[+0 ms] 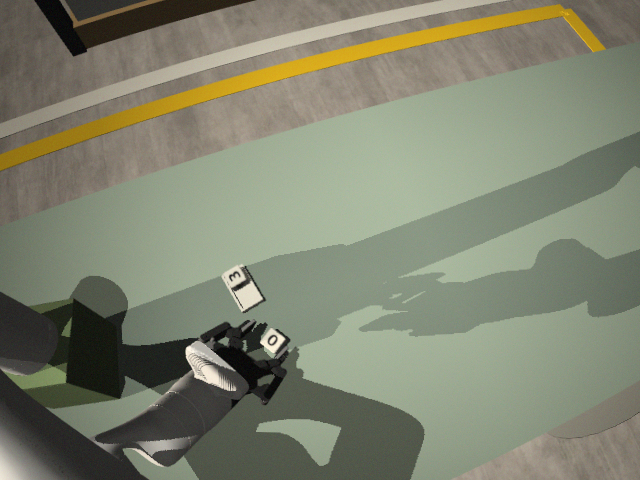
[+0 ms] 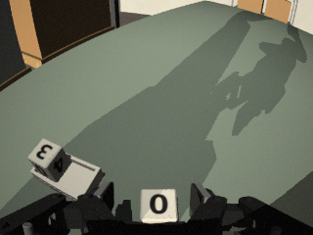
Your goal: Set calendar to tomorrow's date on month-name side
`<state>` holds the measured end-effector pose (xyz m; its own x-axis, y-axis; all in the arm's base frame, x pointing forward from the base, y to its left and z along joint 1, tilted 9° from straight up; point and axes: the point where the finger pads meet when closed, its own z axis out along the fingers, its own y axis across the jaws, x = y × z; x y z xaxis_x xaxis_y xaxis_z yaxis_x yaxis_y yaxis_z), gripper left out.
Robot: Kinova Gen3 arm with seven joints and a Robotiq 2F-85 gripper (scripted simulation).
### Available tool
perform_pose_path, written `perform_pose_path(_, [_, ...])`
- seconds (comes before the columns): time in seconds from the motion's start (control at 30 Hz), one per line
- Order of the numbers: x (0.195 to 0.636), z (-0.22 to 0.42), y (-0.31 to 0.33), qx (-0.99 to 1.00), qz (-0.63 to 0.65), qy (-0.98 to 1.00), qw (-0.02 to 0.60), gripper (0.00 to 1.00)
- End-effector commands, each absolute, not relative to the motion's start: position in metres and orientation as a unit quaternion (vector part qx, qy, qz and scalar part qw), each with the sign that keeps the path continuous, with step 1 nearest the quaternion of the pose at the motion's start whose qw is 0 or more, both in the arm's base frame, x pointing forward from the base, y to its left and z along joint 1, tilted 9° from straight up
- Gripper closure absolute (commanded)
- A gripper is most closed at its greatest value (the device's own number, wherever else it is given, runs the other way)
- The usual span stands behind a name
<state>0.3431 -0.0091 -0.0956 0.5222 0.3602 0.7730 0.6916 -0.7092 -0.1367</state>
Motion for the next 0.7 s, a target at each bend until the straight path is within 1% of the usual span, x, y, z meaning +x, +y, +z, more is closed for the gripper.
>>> perform_pose_path(0.0, [0.345,-0.08,-0.015,-0.844,-0.378,-0.312,0.216,0.31])
perform_pose_path(0.33, [0.345,-0.062,-0.018,-0.843,-0.379,-0.315,0.214,0.31])
perform_pose_path(0.67, [0.347,-0.061,-0.021,-0.848,-0.375,-0.311,0.211,0.31])
